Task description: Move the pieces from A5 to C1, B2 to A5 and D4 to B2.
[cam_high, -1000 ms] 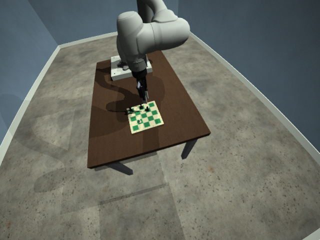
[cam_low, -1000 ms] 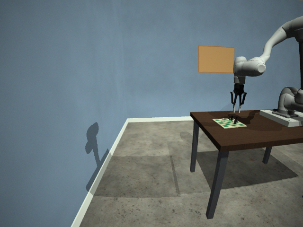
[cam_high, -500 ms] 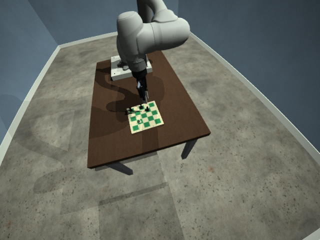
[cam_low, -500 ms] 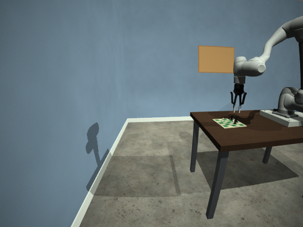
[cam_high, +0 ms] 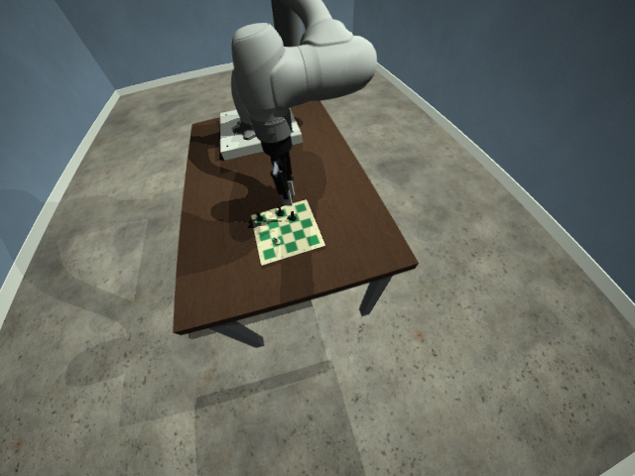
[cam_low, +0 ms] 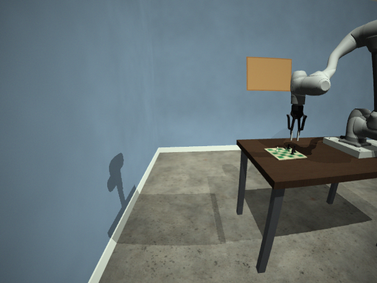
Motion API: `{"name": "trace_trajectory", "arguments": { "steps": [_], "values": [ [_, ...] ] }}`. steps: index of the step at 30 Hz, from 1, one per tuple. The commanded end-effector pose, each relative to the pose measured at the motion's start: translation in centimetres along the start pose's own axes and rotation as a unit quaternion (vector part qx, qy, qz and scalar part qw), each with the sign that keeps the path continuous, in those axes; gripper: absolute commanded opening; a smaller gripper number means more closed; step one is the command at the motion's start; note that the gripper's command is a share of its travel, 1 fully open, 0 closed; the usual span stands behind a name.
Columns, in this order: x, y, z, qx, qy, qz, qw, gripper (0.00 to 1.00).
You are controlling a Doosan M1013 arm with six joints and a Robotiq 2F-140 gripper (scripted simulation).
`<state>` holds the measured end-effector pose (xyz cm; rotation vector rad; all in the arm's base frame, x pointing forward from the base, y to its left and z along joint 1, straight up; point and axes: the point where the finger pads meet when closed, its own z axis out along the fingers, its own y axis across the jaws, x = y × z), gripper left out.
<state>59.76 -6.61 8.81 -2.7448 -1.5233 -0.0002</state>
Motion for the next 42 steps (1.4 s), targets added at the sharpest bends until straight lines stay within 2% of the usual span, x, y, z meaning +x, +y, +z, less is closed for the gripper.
{"name": "trace_trajectory", "arguments": {
  "steps": [1,42],
  "values": [
    [0.0,0.0,0.1,0.000,0.000,0.000,1.000,0.23],
    [0.0,0.0,4.7,0.000,0.000,0.000,1.000,0.23]
  ]
}}
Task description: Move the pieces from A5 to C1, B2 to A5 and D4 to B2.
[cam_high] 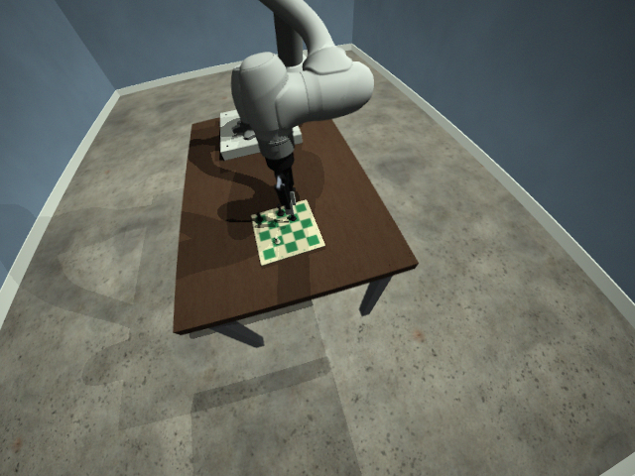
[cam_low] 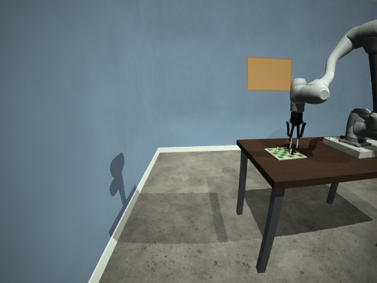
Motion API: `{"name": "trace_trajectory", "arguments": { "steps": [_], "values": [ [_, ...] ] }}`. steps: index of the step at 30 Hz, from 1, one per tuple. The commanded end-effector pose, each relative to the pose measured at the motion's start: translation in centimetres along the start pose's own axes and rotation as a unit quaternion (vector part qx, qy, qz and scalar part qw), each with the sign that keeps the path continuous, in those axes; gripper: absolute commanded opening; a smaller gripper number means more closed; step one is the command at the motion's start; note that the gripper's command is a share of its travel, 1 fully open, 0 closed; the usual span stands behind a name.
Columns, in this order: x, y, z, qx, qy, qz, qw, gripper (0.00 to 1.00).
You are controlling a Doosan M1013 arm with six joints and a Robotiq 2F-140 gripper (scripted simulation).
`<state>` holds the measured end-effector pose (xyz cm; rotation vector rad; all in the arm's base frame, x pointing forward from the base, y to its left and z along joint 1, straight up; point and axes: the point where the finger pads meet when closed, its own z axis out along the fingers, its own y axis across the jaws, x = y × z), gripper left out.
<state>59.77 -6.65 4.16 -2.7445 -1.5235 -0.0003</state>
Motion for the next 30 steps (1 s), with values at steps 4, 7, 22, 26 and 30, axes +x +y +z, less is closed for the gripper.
{"name": "trace_trajectory", "arguments": {
  "steps": [4,7,22,26,30],
  "values": [
    [0.00,0.00,0.20,0.000,0.000,0.000,1.000,0.23],
    [0.00,0.00,0.33,0.000,0.000,0.000,1.000,0.23],
    [0.00,0.00,0.43,0.000,0.000,0.000,1.000,0.23],
    [0.00,0.00,0.43,0.000,0.000,0.000,1.000,0.23],
    [0.00,0.00,0.43,0.000,0.000,0.000,1.000,0.23]
  ]
}}
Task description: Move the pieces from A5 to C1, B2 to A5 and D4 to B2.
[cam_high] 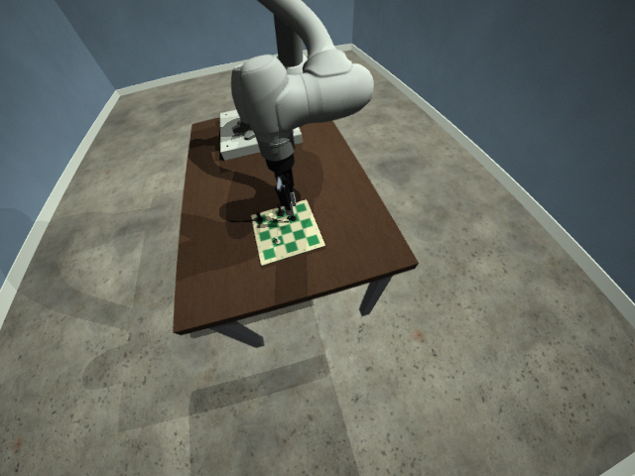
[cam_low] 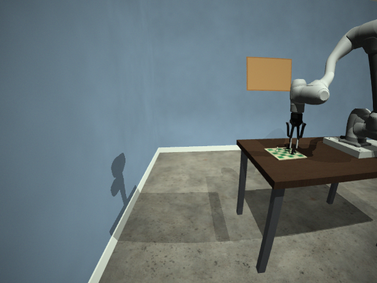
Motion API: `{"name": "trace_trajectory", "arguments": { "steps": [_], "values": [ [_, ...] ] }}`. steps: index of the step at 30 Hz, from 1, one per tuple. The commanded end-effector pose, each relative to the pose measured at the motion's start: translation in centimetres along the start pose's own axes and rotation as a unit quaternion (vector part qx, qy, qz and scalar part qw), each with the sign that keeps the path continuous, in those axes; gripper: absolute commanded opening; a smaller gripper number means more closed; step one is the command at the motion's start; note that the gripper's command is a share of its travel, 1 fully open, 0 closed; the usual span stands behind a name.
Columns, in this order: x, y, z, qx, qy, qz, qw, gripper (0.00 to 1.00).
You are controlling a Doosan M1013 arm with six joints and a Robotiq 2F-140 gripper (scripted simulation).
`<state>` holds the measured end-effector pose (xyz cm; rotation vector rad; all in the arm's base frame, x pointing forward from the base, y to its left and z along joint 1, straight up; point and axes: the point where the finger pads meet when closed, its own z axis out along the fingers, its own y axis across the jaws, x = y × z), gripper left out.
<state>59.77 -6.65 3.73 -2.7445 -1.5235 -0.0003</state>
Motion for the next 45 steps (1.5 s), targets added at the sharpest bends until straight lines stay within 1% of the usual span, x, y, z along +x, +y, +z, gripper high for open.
{"name": "trace_trajectory", "arguments": {
  "steps": [1,26,31,40,45],
  "values": [
    [0.0,0.0,0.0,0.000,0.000,0.000,1.000,0.23],
    [0.0,0.0,0.1,0.000,0.000,0.000,1.000,0.23],
    [0.0,0.0,0.7,0.000,0.000,0.000,1.000,0.23],
    [0.0,0.0,2.6,0.000,0.000,0.000,1.000,0.23],
    [0.0,0.0,3.1,0.000,0.000,0.000,1.000,0.23]
  ]
}}
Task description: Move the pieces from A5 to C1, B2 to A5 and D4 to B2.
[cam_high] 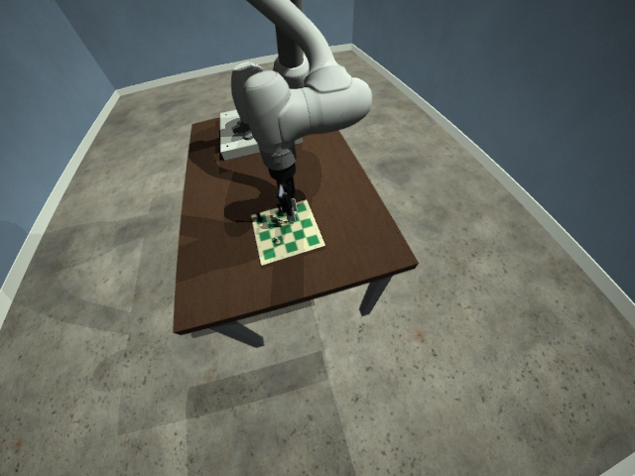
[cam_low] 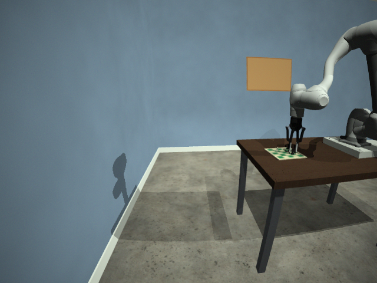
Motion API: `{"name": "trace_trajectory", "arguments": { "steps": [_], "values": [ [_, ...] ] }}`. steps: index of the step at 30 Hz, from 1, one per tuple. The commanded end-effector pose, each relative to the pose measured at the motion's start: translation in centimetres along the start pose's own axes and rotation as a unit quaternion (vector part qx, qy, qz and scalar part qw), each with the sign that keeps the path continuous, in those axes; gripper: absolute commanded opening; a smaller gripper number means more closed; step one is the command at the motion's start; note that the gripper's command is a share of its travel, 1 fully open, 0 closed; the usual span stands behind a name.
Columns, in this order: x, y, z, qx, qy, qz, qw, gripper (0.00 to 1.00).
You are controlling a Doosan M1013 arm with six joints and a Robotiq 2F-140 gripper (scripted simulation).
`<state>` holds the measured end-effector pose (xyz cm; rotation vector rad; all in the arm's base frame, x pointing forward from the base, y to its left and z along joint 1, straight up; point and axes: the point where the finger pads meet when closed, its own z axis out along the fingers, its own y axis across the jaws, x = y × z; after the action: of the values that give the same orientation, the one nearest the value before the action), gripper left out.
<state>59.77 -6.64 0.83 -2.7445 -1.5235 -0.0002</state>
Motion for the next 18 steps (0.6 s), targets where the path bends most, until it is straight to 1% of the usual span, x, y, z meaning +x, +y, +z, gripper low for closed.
{"name": "trace_trajectory", "arguments": {
  "steps": [1,18],
  "values": [
    [0.01,0.00,0.27,0.000,0.000,0.000,1.000,0.23],
    [0.01,0.00,0.57,0.000,0.000,0.000,1.000,0.23]
  ]
}}
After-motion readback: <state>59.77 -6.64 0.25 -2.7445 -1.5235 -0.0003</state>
